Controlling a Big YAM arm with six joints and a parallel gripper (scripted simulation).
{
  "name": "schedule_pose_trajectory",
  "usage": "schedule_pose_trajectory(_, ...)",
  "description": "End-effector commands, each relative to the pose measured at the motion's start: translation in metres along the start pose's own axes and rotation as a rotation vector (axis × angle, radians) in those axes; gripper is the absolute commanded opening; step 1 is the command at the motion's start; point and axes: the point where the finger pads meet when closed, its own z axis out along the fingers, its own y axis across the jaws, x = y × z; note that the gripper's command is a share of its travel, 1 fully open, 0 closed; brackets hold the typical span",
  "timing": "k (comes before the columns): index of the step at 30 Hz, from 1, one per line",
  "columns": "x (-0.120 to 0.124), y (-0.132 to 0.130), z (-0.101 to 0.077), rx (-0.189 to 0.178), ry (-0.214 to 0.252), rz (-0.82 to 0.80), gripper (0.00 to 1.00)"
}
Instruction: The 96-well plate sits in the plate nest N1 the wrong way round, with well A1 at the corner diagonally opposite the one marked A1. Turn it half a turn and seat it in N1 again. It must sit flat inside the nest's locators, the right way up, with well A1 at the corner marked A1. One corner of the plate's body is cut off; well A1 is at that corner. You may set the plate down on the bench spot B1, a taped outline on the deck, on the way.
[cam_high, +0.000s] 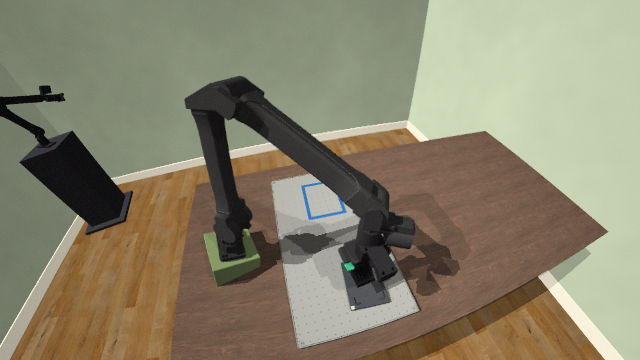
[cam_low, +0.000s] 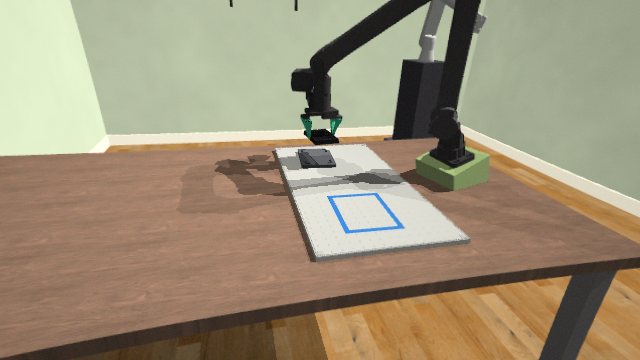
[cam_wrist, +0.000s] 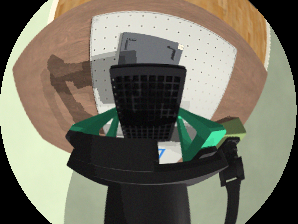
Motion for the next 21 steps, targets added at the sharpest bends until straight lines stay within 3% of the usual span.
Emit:
schedule_pose_trajectory(1, 0.007, 0.013, -0.014, -0.044, -0.036, -0.102, 0.0)
schedule_pose_trajectory(5, 0.013, 0.014, -0.013, -0.044, -0.035, -0.102, 0.0)
schedule_pose_trajectory(6, 0.01, 0.026, -0.021, -0.064, -0.048, -0.106, 0.0)
schedule_pose_trajectory(7, 0.02, 0.013, -0.013, -0.045, -0.034, -0.081, 0.0)
schedule_pose_trajectory(21, 0.064, 0.014, -0.01, -0.046, -0.03, -0.079, 0.0)
